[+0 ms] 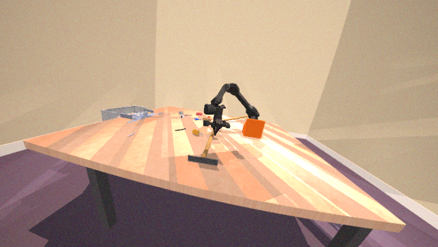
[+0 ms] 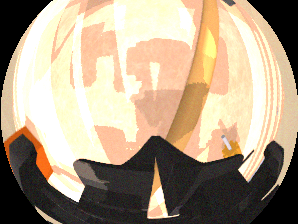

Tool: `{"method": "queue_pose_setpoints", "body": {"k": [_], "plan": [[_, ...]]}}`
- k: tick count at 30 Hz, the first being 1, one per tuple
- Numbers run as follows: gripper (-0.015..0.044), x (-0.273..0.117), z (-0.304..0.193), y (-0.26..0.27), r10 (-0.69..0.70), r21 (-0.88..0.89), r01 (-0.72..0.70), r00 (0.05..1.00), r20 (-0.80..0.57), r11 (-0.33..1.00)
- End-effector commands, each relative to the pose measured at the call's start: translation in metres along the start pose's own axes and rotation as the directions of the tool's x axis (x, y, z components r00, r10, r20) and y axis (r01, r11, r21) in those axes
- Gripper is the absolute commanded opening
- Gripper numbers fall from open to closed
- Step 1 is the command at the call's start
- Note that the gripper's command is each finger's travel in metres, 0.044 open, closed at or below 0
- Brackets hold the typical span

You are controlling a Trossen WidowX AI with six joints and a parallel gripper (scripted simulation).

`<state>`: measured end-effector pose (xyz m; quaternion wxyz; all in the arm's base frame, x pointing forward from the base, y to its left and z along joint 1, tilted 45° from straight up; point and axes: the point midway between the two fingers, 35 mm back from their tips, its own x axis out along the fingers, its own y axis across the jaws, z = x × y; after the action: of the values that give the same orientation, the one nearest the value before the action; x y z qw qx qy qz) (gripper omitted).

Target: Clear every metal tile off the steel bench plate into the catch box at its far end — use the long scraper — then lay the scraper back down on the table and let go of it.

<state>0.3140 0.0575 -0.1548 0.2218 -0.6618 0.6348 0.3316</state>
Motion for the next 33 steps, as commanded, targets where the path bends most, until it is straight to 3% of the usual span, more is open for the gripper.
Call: {"method": "queue_pose_setpoints", "body": {"k": [1, 6, 33], "plan": [[0.0000, 0.004, -0.002, -0.005, 0.006, 0.001, -0.006, 1.000, -0.001, 1.000], [0.0000, 0.004, -0.003, -0.010, 0.006, 0.002, -0.006, 1.000, -0.002, 1.000], [0.0000, -0.095, 0.000, -0.007, -0.001, -0.001, 0.001, 1.000, 0.005, 1.000]]}}
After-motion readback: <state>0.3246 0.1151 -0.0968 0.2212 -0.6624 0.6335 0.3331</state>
